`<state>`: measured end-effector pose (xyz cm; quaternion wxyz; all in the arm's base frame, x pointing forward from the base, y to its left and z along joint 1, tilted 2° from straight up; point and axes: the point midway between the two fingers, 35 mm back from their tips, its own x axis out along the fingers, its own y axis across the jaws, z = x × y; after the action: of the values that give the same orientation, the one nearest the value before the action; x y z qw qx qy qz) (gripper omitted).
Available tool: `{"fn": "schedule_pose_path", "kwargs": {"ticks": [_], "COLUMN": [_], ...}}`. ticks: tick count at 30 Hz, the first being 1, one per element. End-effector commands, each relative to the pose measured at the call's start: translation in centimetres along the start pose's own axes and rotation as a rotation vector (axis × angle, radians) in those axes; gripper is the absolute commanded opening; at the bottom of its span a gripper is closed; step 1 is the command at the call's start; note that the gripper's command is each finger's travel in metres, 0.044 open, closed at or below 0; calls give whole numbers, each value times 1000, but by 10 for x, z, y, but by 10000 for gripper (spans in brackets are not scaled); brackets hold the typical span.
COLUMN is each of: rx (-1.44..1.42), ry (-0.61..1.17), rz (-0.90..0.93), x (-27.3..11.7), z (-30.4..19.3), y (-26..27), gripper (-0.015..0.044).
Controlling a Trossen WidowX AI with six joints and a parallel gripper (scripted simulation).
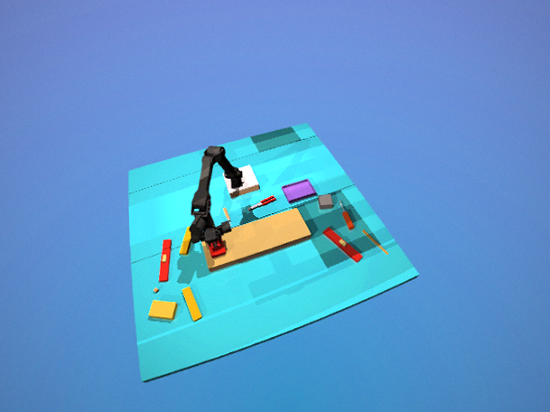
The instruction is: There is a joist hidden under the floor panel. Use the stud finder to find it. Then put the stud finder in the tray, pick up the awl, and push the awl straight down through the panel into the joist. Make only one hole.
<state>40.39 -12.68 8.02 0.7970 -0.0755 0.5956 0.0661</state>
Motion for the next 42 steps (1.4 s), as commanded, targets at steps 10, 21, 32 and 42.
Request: {"fn": "schedule_pose_path", "kwargs": {"ticks": [10, 21, 32, 42], "rx": [0, -16, -185, -348], "ry": [-14, -15, -19, -23], "rz": [-13, -9, 48, 101], "x": [-69, -86, -76, -71], "z": [21, 26, 49, 58], "y": [-4, 3, 76, 148], "gripper": [0, 0, 0, 0]}}
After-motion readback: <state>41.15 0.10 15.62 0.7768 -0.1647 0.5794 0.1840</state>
